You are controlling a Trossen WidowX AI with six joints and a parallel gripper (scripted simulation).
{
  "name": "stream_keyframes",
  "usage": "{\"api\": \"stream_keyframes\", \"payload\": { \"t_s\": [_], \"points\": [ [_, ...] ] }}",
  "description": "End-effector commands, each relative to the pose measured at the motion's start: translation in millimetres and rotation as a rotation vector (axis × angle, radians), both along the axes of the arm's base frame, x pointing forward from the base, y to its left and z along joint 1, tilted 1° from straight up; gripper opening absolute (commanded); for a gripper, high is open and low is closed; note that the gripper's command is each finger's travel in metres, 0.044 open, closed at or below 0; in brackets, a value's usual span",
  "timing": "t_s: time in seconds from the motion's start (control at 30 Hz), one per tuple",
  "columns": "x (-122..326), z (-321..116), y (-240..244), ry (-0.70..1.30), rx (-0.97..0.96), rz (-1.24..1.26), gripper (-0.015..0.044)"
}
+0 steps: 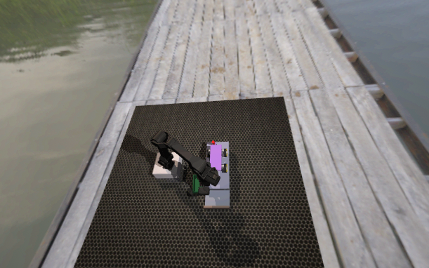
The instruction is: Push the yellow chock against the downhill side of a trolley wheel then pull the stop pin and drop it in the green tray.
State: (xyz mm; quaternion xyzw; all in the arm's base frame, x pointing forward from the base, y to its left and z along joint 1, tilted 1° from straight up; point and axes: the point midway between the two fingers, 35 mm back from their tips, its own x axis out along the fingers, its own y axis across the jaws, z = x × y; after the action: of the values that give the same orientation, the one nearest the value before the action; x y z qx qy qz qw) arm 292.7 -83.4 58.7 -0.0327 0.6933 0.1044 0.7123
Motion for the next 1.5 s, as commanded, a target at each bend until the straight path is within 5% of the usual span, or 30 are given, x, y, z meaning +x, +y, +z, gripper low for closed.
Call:
{"api": "stream_keyframes", "payload": {
  "t_s": [0.0, 1.23, 1.47],
  "points": [
    [-1.0, 1.1, 5.6, -0.003, 0.005, 0.001, 0.0],
    [-4.9, 2.3, 20.6, 0.0, -0.004, -0.001, 0.0],
    [-4.9, 2.3, 20.6, 0.0, -0.004, -0.001, 0.0184]
  ]
}}
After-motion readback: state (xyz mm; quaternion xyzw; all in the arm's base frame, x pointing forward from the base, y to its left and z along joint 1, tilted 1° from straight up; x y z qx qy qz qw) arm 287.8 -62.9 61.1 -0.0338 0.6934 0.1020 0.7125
